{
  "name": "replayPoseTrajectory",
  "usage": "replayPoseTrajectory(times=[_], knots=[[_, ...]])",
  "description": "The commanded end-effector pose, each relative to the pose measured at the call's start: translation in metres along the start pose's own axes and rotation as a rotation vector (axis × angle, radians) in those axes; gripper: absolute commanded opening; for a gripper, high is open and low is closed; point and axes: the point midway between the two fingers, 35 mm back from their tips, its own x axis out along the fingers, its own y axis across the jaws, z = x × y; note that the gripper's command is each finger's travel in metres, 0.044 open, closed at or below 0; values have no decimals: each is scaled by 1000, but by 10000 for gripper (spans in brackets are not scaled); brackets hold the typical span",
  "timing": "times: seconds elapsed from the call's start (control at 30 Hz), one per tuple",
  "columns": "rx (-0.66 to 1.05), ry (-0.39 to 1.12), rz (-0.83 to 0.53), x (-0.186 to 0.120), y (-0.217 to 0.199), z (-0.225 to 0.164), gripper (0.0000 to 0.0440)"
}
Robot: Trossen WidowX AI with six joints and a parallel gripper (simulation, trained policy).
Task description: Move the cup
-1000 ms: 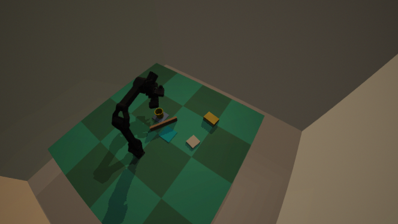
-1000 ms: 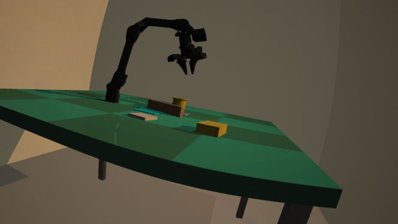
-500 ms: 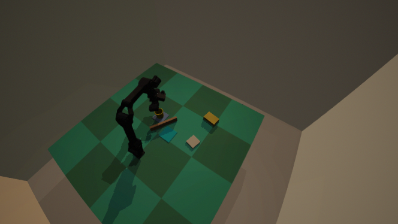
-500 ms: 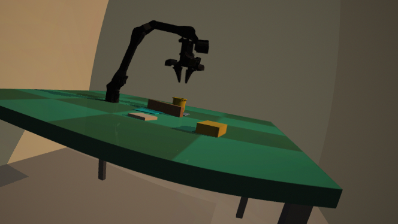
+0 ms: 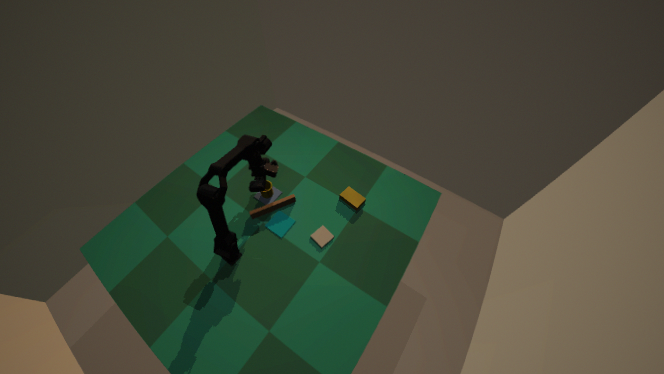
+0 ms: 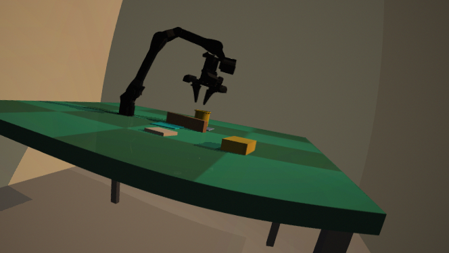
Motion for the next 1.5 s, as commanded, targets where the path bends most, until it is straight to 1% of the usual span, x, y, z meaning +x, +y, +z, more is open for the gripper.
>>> replayPoseTrajectory(times=[0.0, 0.3, 0.57, 0.6, 0.73, 0.83, 0.87, 1.17, 1.47], knots=[[9, 1, -30, 13, -1, 0, 179], [1, 8, -71, 45, -1, -3, 184], [-41, 21, -94, 75, -2, -6, 184], [-49, 22, -94, 77, -2, -7, 173], [-77, 17, -93, 83, -4, -5, 77], [-94, 12, -95, 83, -6, -4, 11], [-98, 11, -95, 82, -7, -4, 0], [-83, 6, -75, 63, -15, 0, 0], [-15, 6, -39, 34, -33, 6, 6]])
